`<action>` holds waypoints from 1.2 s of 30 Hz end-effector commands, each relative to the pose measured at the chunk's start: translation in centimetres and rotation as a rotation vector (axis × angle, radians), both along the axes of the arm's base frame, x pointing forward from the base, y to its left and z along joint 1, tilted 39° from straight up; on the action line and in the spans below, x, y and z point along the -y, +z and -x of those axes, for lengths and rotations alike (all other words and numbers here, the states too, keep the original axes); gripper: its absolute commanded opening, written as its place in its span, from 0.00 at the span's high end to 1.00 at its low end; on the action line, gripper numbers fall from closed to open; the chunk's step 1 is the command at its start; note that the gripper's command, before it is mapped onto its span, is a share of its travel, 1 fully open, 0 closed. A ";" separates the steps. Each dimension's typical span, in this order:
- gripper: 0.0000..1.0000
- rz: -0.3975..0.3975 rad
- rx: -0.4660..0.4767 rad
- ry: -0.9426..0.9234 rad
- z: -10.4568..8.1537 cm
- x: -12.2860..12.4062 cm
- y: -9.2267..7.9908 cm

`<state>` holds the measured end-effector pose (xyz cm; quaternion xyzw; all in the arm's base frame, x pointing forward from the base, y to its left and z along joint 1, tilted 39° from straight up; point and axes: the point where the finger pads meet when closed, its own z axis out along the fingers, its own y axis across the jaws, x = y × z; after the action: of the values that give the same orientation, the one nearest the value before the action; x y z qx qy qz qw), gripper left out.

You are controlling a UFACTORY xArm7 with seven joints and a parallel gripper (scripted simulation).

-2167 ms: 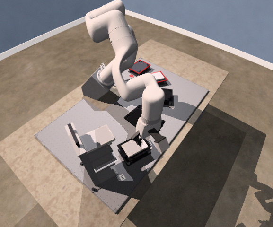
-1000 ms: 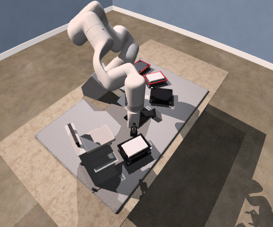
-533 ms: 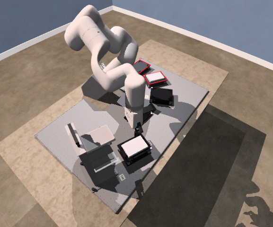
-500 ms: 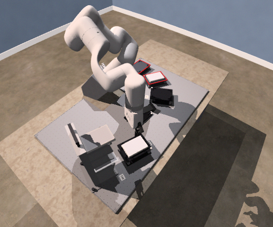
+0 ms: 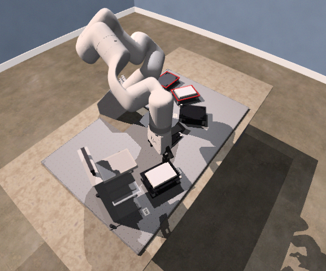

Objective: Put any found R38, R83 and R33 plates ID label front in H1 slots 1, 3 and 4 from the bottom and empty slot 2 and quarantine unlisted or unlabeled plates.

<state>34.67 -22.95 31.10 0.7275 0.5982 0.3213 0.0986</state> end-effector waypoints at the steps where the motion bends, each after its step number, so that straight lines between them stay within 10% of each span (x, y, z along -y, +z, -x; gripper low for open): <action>1: 0.00 0.001 0.003 -0.002 -0.3 0.0 -0.3; 36: 0.00 0.001 0.003 -0.002 -3.4 -1.3 -4.3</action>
<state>37.79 -21.66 26.97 0.7274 0.5983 0.3213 0.0985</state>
